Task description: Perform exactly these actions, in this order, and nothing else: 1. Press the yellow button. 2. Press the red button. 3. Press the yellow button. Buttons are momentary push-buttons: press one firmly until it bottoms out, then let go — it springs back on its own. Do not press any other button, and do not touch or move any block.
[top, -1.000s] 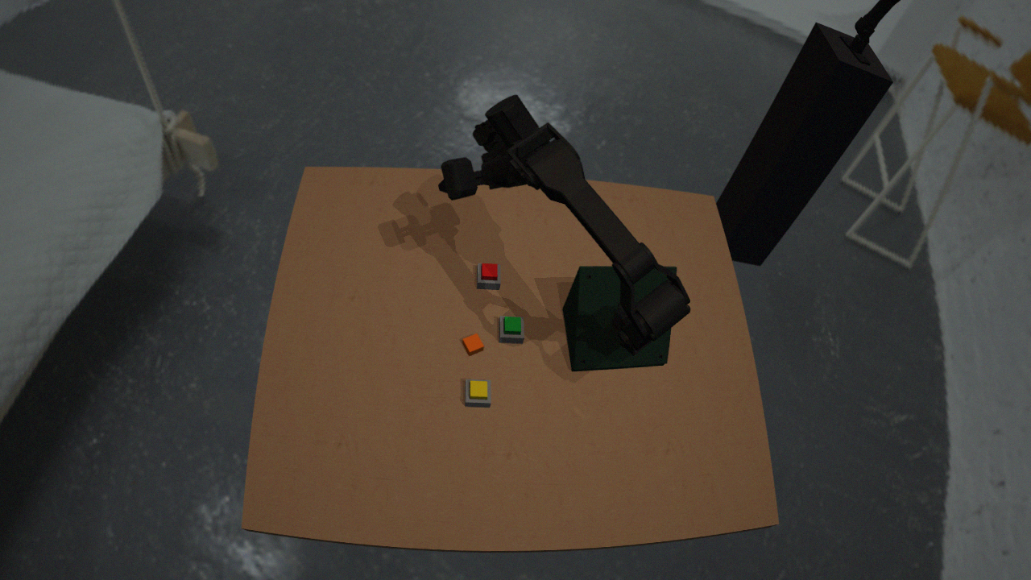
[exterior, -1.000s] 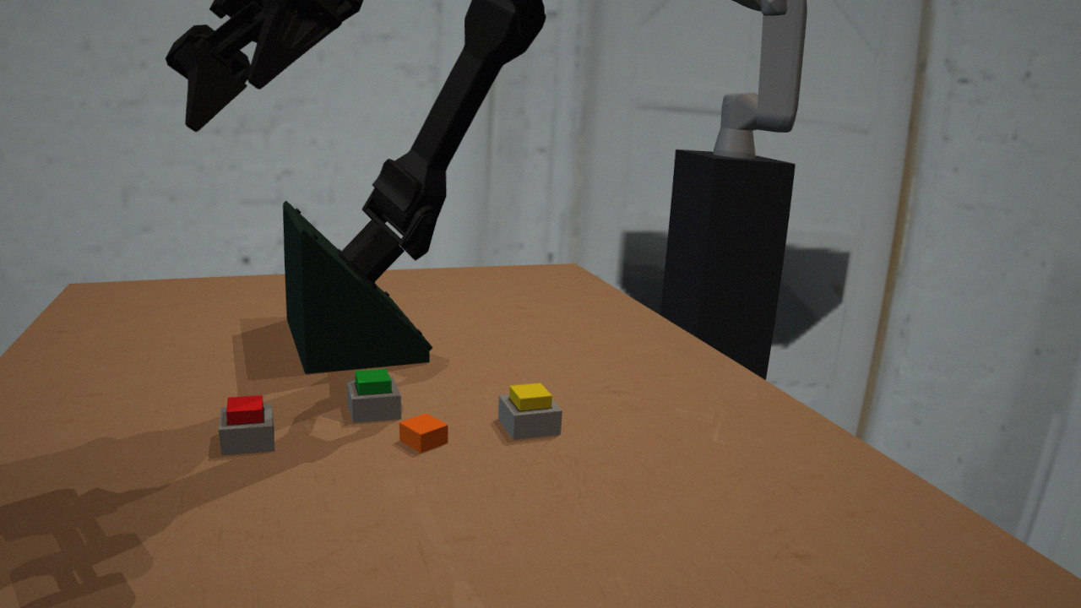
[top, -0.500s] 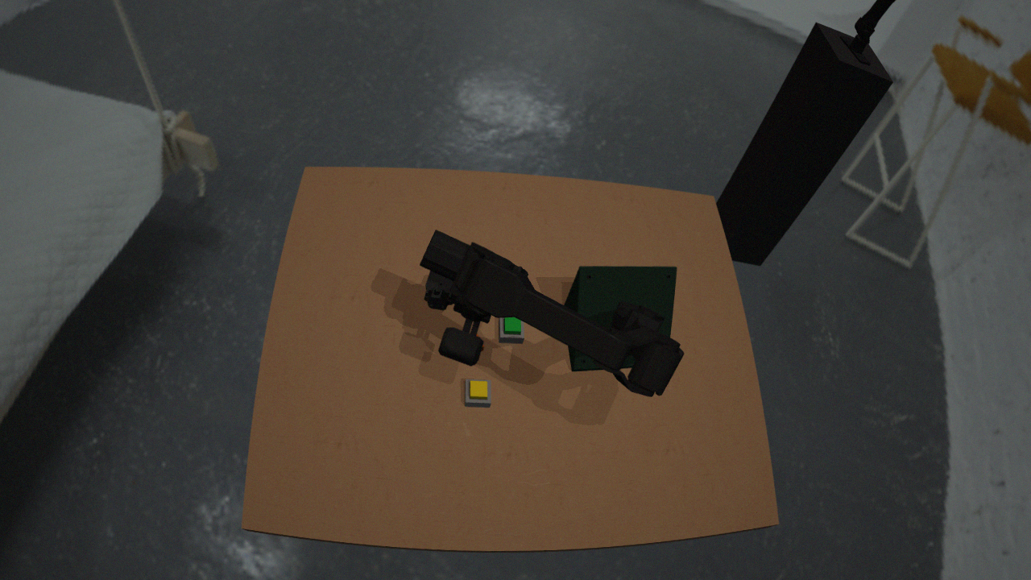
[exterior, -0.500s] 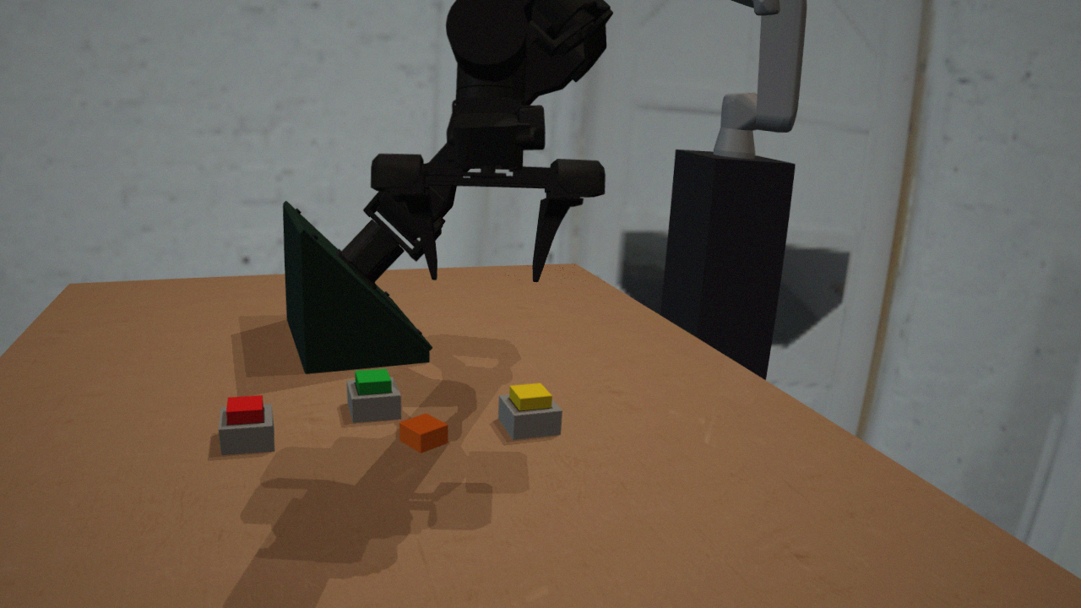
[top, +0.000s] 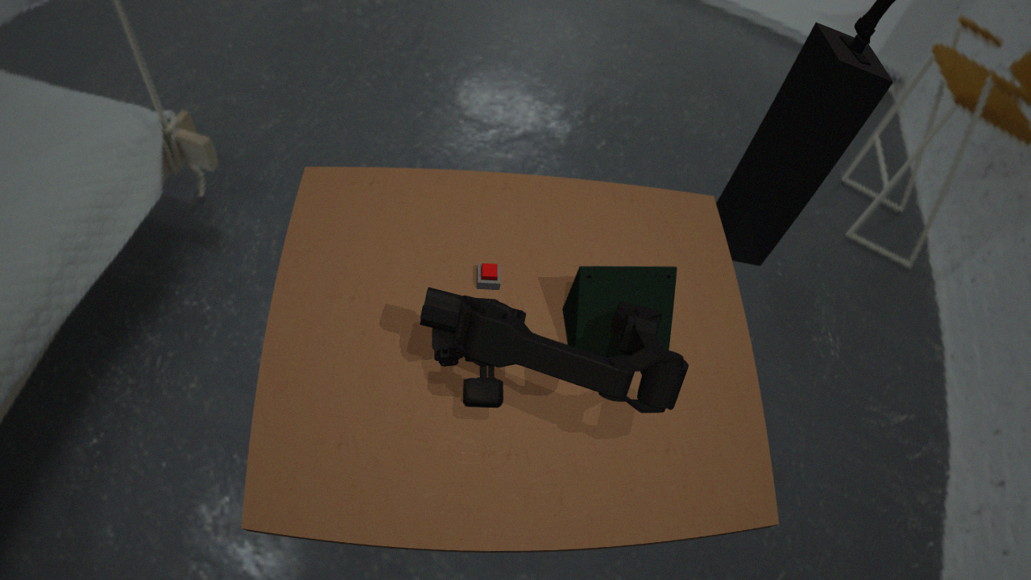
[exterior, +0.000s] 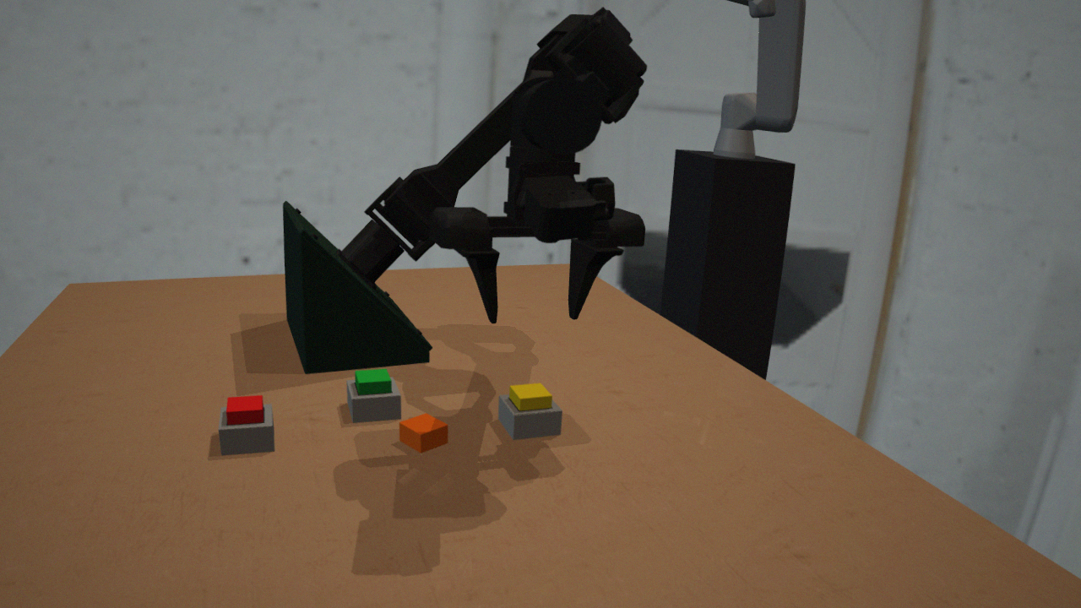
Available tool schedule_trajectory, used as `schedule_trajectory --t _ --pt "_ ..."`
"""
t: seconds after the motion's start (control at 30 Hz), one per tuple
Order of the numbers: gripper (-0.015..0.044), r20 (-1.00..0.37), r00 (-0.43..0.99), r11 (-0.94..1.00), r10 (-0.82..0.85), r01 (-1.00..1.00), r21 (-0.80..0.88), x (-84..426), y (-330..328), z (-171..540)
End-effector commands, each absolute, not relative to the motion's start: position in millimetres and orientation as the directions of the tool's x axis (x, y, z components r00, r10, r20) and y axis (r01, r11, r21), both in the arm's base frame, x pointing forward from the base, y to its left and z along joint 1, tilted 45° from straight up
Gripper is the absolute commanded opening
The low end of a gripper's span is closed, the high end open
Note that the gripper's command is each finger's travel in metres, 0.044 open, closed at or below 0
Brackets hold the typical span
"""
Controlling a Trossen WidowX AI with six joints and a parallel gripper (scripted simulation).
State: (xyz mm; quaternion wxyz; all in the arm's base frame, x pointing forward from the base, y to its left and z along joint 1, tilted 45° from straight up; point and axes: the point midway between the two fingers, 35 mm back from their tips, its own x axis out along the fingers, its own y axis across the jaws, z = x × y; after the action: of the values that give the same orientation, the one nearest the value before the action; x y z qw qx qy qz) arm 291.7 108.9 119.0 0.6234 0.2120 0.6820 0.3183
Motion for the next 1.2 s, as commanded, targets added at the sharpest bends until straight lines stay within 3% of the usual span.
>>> schedule_trajectory --t 0.0,0.3,1.17 --pt "0.0242 -0.708 -0.157 0.700 0.688 -0.111 0.705 278 141 91" --pt "0.0020 -0.708 -0.157 0.700 0.689 -0.111 0.705 278 143 89" --pt "0.0020 -0.708 -0.157 0.700 0.689 -0.111 0.706 275 158 73"
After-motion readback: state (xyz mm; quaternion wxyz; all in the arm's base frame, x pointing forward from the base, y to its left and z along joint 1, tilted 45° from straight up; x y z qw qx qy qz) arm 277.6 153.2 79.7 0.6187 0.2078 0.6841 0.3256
